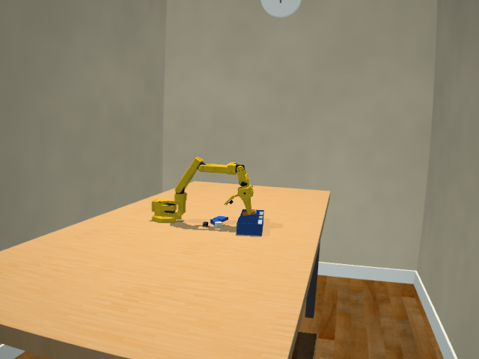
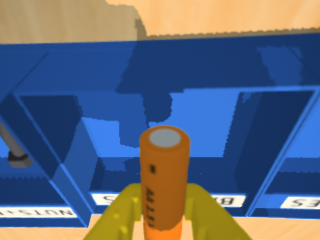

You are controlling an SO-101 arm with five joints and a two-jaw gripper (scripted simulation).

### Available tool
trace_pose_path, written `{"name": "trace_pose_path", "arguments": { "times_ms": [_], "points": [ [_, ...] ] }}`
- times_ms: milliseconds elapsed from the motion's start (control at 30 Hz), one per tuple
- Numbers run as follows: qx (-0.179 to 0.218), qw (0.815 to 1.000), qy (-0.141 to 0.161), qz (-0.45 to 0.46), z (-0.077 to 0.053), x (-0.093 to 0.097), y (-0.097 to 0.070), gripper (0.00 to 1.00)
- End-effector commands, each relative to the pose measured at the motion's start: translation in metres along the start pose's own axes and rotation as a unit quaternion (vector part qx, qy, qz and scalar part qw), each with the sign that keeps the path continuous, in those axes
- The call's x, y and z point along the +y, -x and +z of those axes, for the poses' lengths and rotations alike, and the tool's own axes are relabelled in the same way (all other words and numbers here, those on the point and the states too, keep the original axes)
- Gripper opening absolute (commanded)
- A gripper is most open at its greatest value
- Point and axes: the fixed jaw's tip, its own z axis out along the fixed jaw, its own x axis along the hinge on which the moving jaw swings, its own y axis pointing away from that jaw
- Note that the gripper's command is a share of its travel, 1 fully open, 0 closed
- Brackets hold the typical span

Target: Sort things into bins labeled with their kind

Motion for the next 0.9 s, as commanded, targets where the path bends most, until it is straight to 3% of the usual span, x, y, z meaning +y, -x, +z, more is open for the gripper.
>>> {"name": "trace_pose_path", "arguments": {
  "times_ms": [0, 867],
  "points": [
    [0.039, 0.999, 0.001, 0.000, -0.0115, 0.0027, -0.0097, 0.00],
    [0.039, 0.999, 0.001, 0.000, -0.0041, 0.0027, -0.0081, 0.00]
  ]
}}
